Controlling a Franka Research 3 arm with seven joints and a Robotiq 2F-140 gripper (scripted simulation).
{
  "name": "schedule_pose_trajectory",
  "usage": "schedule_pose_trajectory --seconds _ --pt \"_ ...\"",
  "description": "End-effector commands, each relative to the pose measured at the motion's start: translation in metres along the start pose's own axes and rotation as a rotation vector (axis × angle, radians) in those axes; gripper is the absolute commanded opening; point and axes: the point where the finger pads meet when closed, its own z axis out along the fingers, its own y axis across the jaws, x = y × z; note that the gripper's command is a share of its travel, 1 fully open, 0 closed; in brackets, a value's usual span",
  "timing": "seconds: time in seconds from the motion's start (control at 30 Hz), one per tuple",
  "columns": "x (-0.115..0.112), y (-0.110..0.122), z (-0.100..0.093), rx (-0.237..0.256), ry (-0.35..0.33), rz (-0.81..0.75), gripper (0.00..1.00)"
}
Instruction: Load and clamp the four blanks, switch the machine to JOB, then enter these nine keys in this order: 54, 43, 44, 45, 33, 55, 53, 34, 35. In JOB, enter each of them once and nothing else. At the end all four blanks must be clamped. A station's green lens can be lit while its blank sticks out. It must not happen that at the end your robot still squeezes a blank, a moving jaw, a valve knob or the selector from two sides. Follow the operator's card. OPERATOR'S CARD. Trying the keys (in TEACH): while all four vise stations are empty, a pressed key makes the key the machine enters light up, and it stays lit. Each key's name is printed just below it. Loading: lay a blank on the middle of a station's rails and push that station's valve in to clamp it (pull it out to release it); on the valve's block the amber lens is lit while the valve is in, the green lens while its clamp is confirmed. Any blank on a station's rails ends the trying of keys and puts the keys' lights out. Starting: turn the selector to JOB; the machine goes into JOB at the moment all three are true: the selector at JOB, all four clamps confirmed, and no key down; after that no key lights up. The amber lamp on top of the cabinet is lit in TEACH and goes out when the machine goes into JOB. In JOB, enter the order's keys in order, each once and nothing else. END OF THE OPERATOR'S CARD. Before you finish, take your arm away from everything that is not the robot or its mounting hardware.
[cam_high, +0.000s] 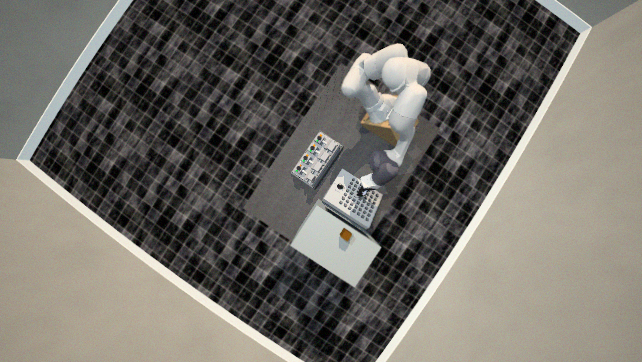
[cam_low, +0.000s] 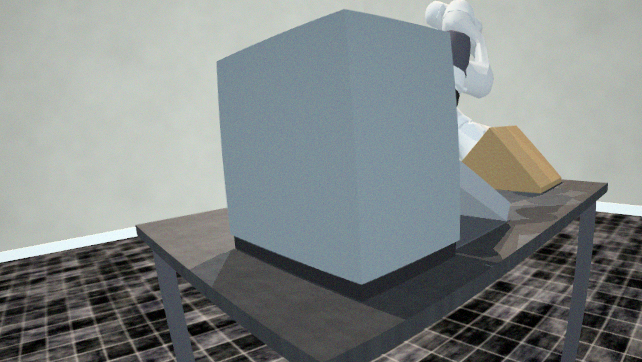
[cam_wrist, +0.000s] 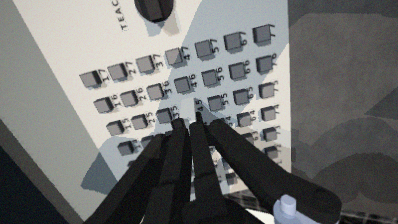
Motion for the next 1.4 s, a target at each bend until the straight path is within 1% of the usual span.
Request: schedule_pose_trajectory --seconds 0.0,0.33,0.8,0.87,1.13,1.37 --pt "-0.002 -0.001 0.001 0.005 -0.003 -0.007 0.00" --pt "-0.002 -0.001 -0.002 0.005 -0.003 -0.007 0.00" --pt "-0.002 -0.001 -0.025 0.005 -0.003 -0.007 0.00" --pt "-0.002 -0.001 -0.025 0.005 -0.003 -0.007 0.00" --pt "-0.001 -0.001 -0.034 0.005 -0.003 -0.007 0.00" --pt "-0.002 -0.001 -0.036 0.005 -0.003 -0.007 0.00"
